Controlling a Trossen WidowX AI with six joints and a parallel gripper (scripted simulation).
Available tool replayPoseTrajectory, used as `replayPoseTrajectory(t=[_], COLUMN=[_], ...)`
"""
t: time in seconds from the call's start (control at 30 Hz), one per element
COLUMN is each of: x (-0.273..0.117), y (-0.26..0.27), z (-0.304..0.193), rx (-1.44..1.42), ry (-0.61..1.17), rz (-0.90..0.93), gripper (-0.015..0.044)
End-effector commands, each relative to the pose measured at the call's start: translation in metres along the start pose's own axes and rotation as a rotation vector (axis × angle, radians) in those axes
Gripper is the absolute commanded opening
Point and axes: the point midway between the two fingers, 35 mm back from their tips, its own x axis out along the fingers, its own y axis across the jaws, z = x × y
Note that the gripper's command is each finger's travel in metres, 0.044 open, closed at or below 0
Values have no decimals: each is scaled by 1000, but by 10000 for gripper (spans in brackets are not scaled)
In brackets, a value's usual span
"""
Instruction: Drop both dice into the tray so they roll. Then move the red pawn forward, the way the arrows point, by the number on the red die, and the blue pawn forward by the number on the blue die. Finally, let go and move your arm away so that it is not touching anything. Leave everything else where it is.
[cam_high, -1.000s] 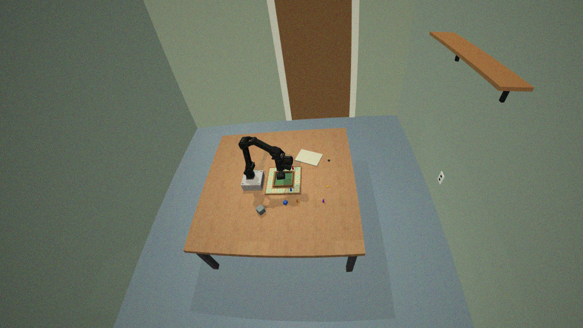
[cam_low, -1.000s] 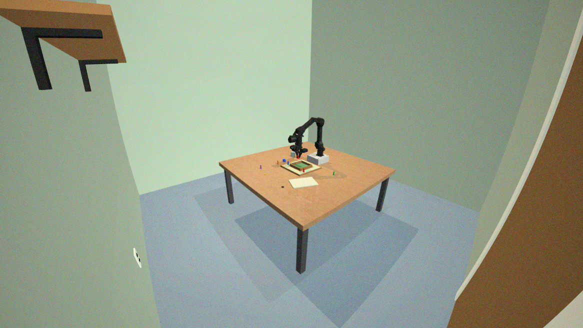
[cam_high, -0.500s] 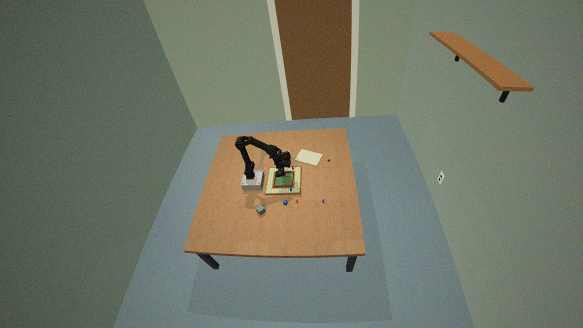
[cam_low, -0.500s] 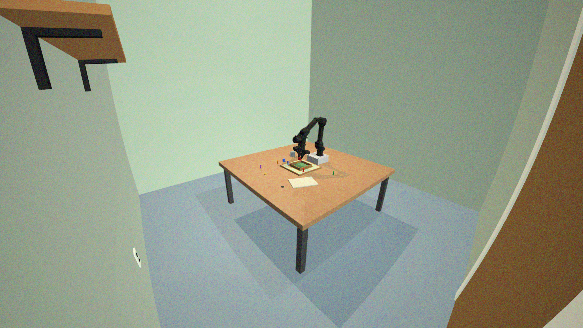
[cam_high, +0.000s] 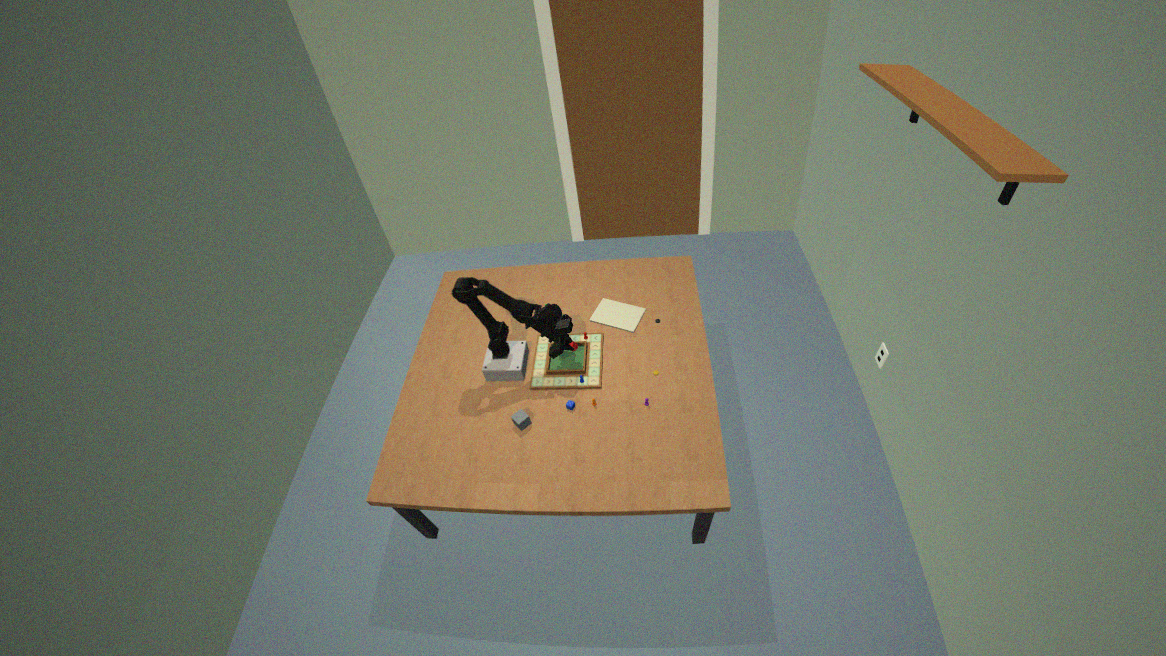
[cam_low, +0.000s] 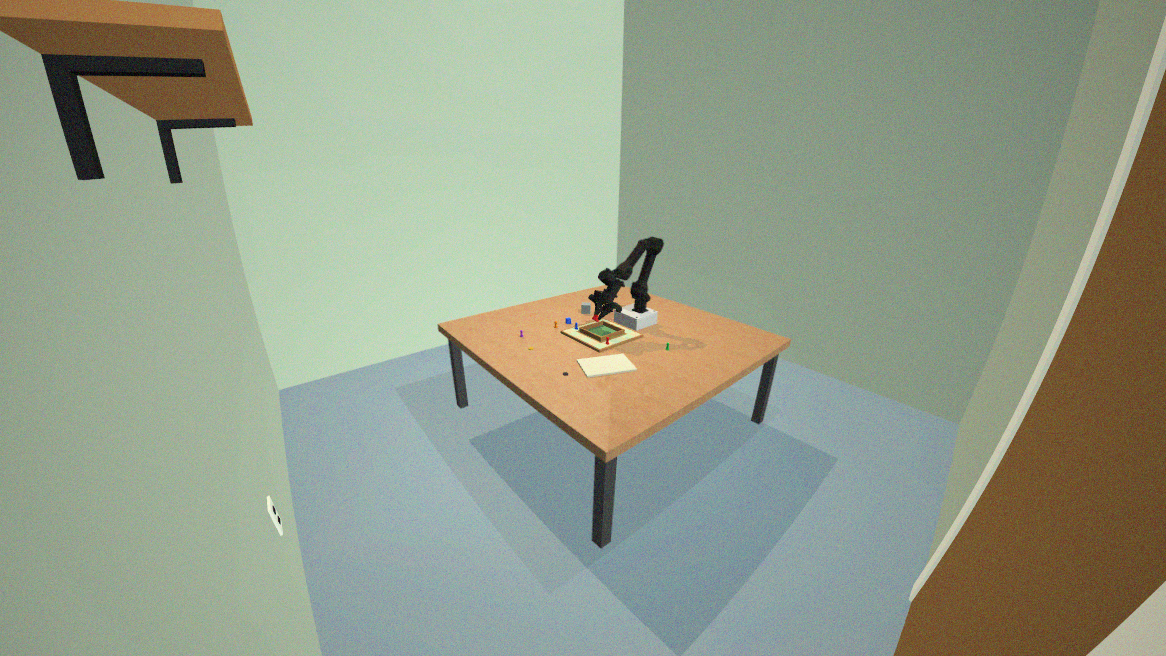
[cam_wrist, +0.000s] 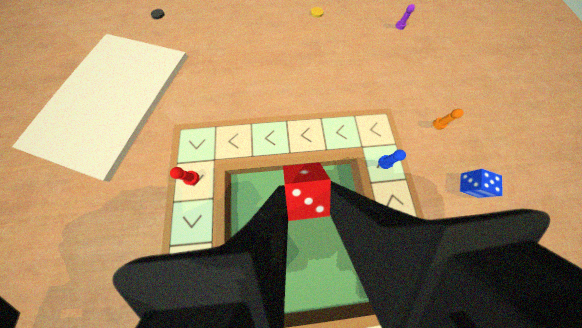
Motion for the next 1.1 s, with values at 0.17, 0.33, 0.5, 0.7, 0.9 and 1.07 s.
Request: replayPoseTrajectory(t=[0.17, 0.33, 0.5, 0.7, 0.9, 1.07], x=[-2, -24, -41, -41, -41, -41], y=[0, 2, 3, 3, 3, 3], z=[-2, -8, -18, -19, -19, -16], rx=[3, 3, 3, 3, 3, -1], ry=[-182, -181, -180, -180, -180, -186], rz=[5, 5, 5, 5, 5, 2], gripper=[0, 0, 0, 0, 0, 0])
